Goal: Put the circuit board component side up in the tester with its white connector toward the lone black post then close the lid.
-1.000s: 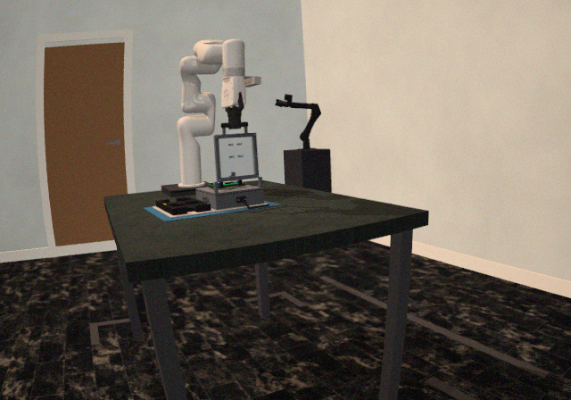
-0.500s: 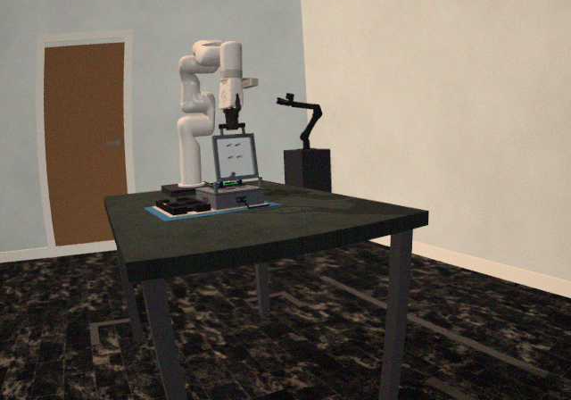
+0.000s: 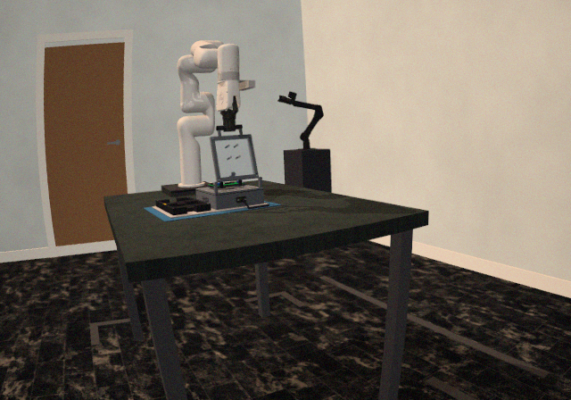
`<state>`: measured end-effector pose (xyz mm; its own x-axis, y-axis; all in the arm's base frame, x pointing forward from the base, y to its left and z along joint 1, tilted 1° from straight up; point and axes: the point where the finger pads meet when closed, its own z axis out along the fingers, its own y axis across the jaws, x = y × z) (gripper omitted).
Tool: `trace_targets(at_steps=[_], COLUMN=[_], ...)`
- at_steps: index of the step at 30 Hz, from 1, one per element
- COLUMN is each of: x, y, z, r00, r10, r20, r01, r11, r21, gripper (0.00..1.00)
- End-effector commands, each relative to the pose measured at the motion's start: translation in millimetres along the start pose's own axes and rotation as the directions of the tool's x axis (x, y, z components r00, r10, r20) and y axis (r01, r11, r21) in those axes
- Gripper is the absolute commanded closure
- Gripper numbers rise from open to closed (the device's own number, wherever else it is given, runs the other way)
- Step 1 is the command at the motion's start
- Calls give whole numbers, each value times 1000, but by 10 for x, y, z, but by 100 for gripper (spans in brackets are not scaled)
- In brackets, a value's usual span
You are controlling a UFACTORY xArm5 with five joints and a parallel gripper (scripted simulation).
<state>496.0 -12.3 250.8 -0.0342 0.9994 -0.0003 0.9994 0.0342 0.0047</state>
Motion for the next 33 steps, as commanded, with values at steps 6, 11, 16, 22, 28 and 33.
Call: trace_targets(at_steps=[6,11,16,22,28,33], x=[-1,-1,-1,-1,-1,-1], y=[-148,-202,-291,-397,-467,-552], z=[31,53,93,149,191,249], r00=[1000,1000,1000,1000,1000,1000], r10=[0,0,0,0,0,0], r20=[0,0,0,0,0,0], r01=[0,0,0,0,0,0], r11=[1000,1000,1000,1000,1000,1000], r21=[-5,-5,-5,-5,-5,-5], gripper=[100,100,100,100,100,100])
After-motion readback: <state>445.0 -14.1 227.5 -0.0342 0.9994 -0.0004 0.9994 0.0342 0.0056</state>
